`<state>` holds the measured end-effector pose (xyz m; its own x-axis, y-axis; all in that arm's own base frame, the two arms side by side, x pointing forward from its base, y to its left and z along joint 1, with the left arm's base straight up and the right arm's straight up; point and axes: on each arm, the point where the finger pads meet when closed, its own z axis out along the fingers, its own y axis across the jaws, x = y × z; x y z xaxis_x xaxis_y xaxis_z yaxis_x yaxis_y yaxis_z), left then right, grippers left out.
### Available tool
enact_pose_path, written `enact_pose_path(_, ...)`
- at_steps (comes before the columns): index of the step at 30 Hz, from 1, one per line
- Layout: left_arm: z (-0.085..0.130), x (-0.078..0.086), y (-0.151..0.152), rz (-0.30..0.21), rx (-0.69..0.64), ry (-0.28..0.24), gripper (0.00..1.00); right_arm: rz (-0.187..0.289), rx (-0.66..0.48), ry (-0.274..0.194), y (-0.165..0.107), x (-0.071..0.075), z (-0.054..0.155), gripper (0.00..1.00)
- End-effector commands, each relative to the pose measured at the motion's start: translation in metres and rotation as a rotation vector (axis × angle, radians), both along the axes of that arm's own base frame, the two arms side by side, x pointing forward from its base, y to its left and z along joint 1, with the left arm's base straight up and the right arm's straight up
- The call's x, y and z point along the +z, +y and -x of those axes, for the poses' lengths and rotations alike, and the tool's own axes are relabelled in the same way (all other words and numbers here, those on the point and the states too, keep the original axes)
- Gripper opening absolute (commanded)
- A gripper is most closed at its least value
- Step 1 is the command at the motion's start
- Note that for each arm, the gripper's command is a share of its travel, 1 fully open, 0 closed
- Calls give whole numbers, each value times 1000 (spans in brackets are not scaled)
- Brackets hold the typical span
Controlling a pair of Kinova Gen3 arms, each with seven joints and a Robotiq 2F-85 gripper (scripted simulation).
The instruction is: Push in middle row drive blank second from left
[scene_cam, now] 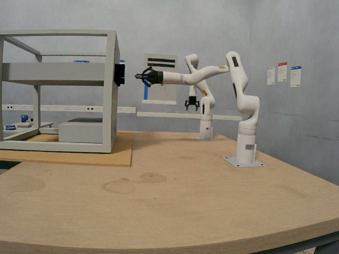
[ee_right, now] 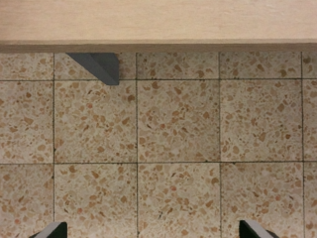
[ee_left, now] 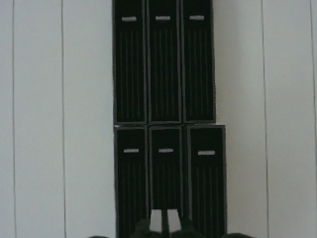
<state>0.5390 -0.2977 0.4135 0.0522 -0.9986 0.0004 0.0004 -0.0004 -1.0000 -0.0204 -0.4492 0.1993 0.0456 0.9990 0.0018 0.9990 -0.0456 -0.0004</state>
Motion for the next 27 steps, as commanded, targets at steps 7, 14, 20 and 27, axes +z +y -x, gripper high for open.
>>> enact_pose_path(7, 4, 1, 0, 1, 1, -1, 1000, 2, 0, 0, 0, 1, 0, 1000)
enact_pose_path(14, 4, 1, 0, 1, 1, -1, 1000, 2, 0, 0, 0, 1, 0, 1000)
enact_pose_path(20, 4, 1, 0, 1, 1, -1, 1000, 2, 0, 0, 0, 1, 0, 1000)
enact_pose_path(27, 4, 1, 0, 1, 1, -1, 1000, 2, 0, 0, 0, 1, 0, 1000)
